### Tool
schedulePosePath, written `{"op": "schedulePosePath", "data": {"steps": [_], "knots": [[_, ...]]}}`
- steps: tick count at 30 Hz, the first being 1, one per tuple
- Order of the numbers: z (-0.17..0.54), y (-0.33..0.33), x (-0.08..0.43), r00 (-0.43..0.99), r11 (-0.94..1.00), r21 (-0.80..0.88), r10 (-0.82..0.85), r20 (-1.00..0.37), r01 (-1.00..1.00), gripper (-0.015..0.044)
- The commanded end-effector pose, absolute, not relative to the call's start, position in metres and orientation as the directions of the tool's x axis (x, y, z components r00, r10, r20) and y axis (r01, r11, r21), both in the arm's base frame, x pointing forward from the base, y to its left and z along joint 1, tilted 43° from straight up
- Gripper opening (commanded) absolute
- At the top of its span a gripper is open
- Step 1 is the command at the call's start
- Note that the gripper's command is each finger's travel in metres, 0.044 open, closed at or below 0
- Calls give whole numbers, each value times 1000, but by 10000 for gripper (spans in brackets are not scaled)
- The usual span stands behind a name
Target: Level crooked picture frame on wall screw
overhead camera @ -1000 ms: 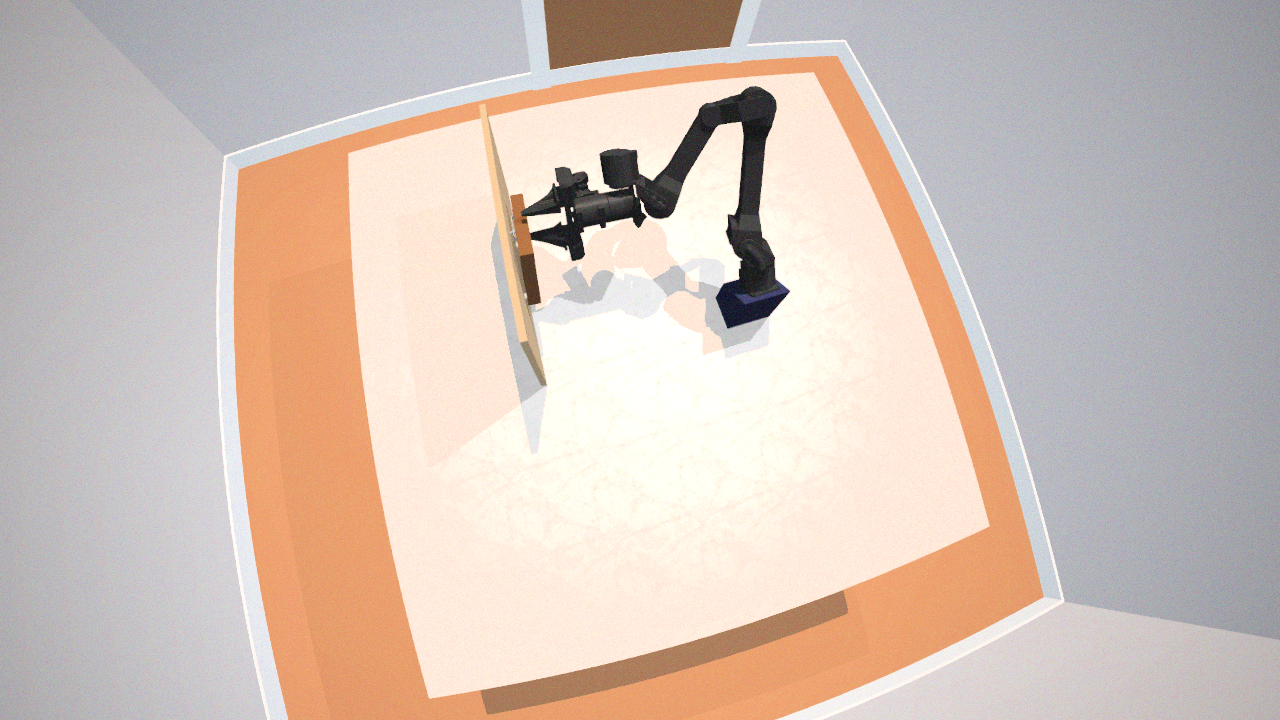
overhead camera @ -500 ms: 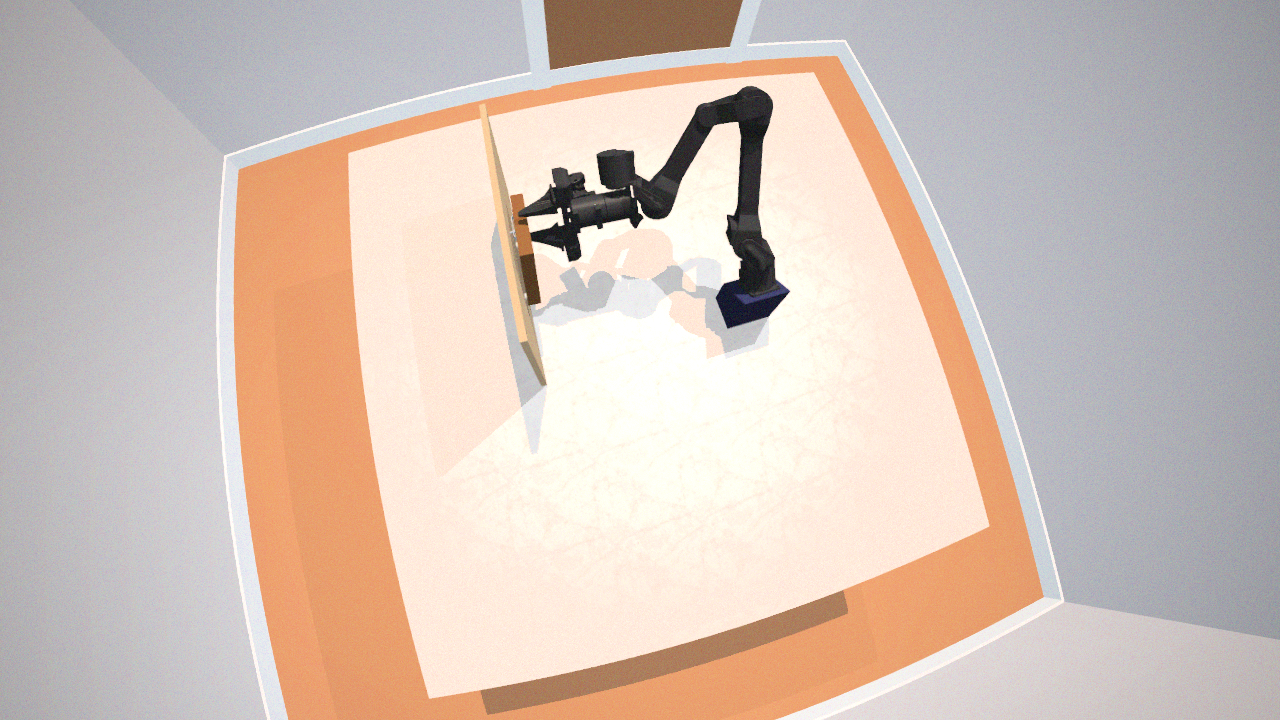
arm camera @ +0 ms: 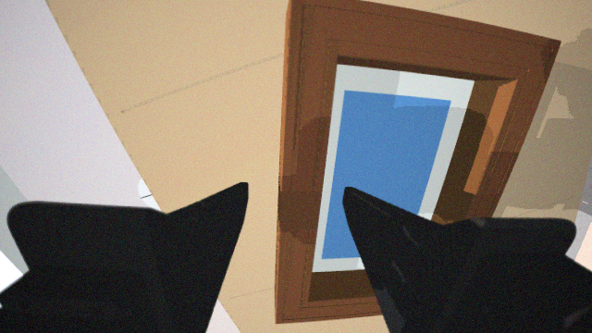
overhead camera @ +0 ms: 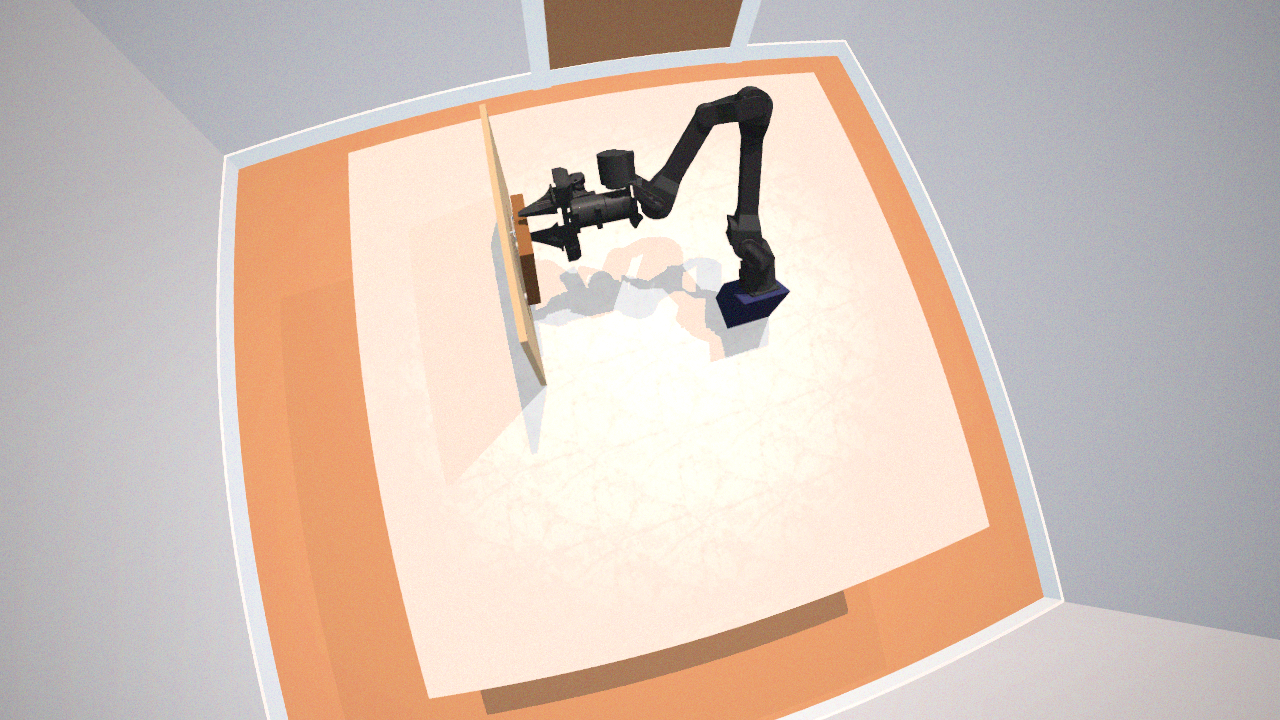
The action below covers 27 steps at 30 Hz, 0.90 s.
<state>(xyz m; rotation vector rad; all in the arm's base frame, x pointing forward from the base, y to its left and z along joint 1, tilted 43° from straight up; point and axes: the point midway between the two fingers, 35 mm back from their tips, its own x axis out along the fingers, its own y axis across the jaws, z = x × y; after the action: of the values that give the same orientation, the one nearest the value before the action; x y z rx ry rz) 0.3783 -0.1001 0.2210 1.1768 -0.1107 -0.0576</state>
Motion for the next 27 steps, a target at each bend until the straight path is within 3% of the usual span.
{"op": "schedulePosePath", "data": {"steps": [1,6,12,20,22,27], "knots": [[222,-100,378,993,388,922,-106,59,-13,260],[222,-101,379,993,388,922,-106,59,-13,260],[222,-101,379,993,388,922,-106,59,-13,103],[222,-101,379,993,388,922,-106,59,-13,49],[222,-101,379,993,388,922,-106,59,-13,0],[222,-101,379,993,388,922,-106,59,-13,0]]}}
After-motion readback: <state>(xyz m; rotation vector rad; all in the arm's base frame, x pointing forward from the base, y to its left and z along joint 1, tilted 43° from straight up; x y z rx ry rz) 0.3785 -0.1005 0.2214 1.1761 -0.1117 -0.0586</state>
